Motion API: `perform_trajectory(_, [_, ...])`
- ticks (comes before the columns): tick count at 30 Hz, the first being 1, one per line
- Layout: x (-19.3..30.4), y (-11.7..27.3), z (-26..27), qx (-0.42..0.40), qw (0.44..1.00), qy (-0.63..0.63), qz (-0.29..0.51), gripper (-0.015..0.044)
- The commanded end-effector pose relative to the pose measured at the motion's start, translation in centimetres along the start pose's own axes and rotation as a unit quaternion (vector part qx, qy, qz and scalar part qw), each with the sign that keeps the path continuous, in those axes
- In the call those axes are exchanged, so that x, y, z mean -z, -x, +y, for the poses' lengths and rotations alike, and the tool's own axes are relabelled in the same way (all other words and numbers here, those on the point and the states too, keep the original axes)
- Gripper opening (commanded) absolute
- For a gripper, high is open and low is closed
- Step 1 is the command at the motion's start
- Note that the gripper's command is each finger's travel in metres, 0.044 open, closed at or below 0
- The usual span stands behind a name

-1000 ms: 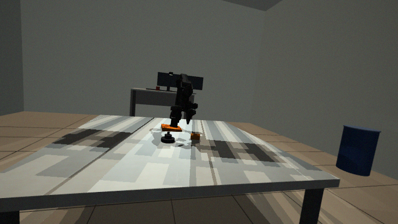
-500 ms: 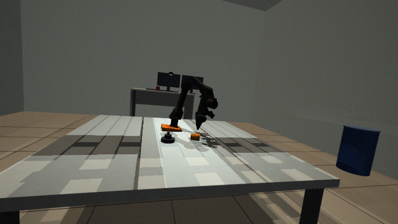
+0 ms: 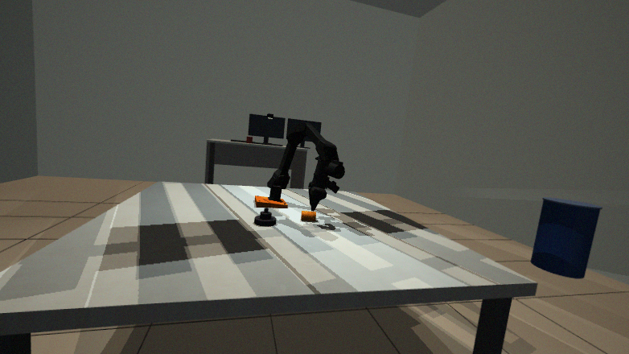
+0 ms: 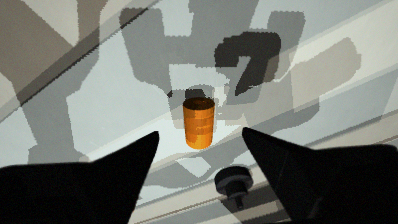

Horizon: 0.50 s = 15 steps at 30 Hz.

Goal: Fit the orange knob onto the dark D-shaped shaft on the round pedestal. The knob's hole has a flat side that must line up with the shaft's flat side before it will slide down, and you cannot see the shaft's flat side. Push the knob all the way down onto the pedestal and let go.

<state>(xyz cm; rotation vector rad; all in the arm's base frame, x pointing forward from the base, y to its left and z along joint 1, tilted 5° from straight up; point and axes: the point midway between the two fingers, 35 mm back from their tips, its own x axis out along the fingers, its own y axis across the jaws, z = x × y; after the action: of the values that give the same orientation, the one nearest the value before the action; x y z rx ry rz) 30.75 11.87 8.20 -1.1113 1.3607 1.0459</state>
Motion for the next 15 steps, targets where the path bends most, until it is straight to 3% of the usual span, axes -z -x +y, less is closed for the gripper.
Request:
perform_trajectory(1, [0.0,-0.8,0.0,0.000,1.000,0.001,0.004,0.0440])
perform_trajectory(15, [-0.4,-3.0,0.0,0.000,1.000,0.001,0.004,0.0440])
